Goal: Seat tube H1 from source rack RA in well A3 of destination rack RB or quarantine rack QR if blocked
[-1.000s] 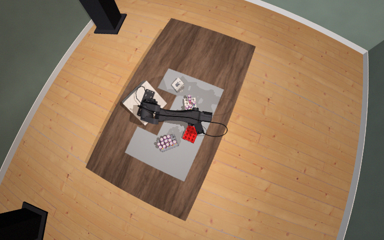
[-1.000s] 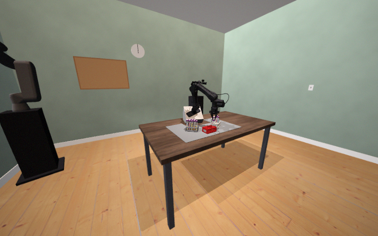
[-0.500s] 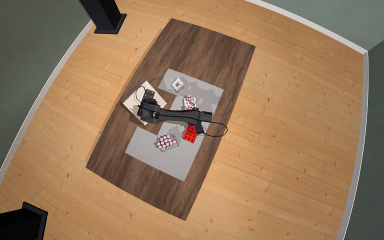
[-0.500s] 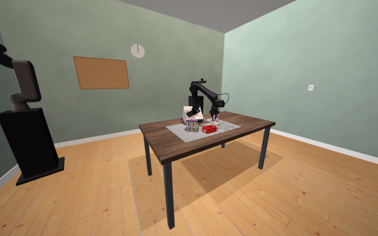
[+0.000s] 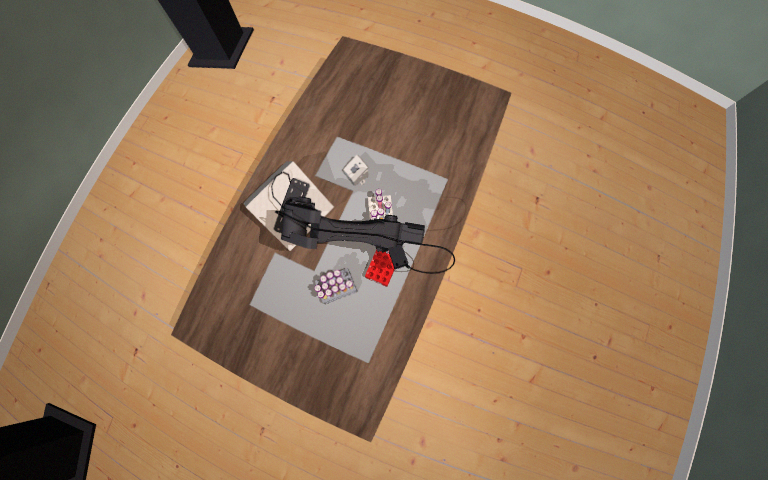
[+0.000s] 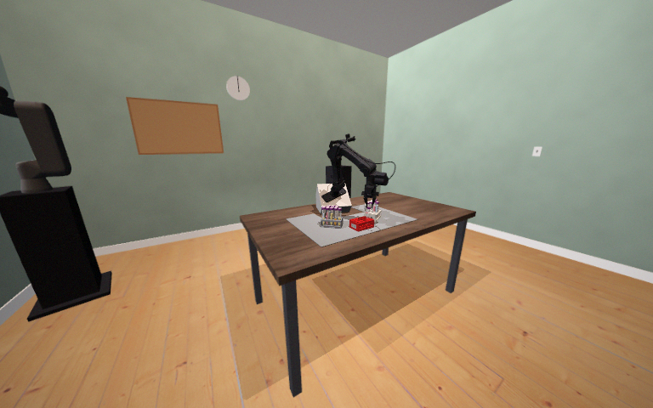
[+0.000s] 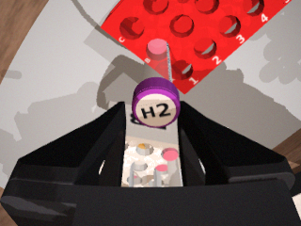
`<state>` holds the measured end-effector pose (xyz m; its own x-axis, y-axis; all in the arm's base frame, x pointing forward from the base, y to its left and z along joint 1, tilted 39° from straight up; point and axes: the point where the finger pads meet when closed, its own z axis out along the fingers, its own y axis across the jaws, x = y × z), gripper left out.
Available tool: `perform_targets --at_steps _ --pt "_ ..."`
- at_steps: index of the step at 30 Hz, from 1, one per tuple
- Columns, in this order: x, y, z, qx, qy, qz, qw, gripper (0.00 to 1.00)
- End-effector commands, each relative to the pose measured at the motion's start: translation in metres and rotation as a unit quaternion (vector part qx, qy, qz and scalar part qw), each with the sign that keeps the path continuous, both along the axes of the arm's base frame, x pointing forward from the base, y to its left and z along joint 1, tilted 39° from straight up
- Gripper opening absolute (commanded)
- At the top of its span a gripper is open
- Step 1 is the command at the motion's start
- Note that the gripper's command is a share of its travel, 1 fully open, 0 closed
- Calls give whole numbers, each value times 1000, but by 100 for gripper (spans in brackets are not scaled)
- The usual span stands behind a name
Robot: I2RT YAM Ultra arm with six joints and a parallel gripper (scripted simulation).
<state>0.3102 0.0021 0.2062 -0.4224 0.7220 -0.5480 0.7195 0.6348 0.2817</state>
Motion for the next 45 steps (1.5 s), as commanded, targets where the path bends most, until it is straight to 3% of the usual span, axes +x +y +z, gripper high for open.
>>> perform_targets --at_steps 1,16,18,45 --pt "3 1 4 0 -11 1 1000 30" --pt "3 1 4 0 -11 1 1000 30" --pt "-1 3 20 2 -25 1 1000 30" --pt "-44 16 70 4 -25 1 1000 30"
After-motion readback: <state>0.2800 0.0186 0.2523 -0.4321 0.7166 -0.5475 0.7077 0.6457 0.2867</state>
